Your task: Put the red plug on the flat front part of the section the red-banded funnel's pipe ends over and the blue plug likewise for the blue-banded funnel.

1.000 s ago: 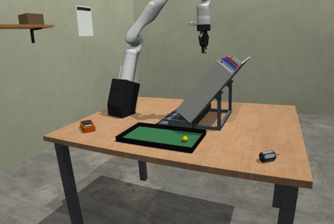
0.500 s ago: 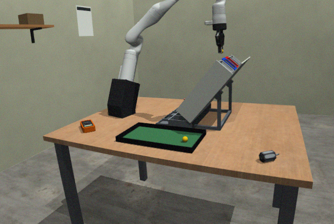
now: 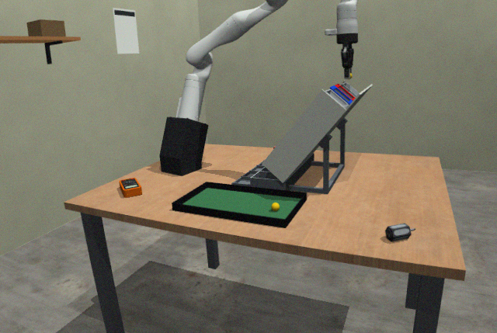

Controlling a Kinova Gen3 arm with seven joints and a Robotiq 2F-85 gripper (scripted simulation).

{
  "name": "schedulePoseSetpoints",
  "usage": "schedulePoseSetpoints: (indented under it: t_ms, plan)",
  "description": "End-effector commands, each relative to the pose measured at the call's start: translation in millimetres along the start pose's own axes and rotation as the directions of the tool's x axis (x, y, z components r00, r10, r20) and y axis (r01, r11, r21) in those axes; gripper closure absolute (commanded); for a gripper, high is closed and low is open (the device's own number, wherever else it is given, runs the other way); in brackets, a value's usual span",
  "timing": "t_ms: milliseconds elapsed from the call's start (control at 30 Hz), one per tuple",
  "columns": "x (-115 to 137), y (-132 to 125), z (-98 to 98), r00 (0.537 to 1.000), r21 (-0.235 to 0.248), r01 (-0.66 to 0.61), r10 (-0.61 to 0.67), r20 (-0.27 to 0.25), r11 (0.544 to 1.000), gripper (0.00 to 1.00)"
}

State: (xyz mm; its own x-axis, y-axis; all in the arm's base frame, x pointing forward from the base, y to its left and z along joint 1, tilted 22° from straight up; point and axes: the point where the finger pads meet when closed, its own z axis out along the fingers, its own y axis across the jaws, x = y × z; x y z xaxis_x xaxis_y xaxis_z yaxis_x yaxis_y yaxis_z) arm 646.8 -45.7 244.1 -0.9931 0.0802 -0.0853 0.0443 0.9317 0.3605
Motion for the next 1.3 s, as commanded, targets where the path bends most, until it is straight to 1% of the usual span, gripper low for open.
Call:
schedulePoseSetpoints:
  t_ms: [0,167,200,733,767,1267]
  plan:
    - [-2.8,-0.7,-0.7,1.0,-0.001,-0.002,0.002,-0.01,1.0,1.0]
    - [-2.8,-0.7,-0.7,1.0,-0.001,-0.002,0.002,-0.01,1.0,1.0]
    - [-2.1,0.2,29.2,1.0,-0.001,-0.001,0.001,-0.007,1.0,1.0]
    - [-2.1,0.2,29.2,1.0,-0.001,-0.001,0.001,-0.007,1.0,1.0]
    - [-2.1,0.1,29.2,1.0,-0.001,-0.001,0.001,-0.007,1.0,0.0]
    - [-2.1,0.1,29.2,1.0,-0.001,-0.001,0.001,-0.007,1.0,0.0]
